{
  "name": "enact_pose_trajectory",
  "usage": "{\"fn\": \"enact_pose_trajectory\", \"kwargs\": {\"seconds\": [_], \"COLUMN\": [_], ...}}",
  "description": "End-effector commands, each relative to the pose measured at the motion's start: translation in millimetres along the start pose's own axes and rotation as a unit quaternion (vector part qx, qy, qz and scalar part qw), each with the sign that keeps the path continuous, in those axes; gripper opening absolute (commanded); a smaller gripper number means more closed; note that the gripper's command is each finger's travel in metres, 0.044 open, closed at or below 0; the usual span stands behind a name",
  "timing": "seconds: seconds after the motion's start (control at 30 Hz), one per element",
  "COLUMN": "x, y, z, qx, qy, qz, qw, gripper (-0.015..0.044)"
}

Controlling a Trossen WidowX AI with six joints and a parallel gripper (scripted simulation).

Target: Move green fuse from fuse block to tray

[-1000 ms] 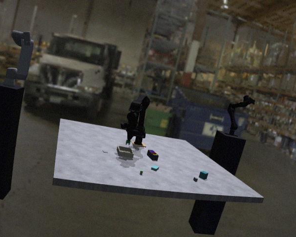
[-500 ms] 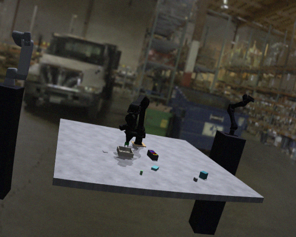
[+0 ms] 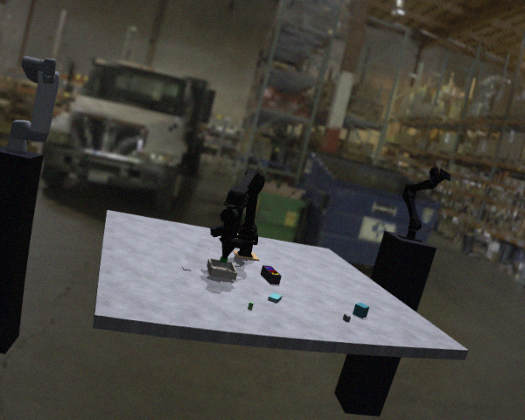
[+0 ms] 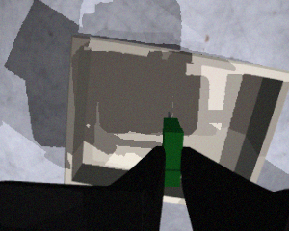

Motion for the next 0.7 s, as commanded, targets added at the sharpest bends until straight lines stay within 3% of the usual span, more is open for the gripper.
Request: {"fn": "enact_pose_trajectory", "kwargs": {"seconds": [0.0, 0.07, 0.47, 0.67], "x": [-1, -1, 0, 0], "y": [-5, -5, -2, 35], "z": [-1, -1, 0, 0], "qx": [0.004, 0.004, 0.000, 0.004], "qy": [0.002, 0.002, 0.000, 0.002], "qz": [-0.002, -0.002, 0.000, -0.002], "qw": [1.000, 1.000, 1.000, 1.000], "gripper": [0.0000, 0.0000, 0.0315, 0.0330]}}
Point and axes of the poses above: the point midway between the two fingers, 35 mm back from their tips, its own y axis back along the fingers, its own x axis across the jaws, z = x × y, the point moved 5 cm from there along y, back along the fingers
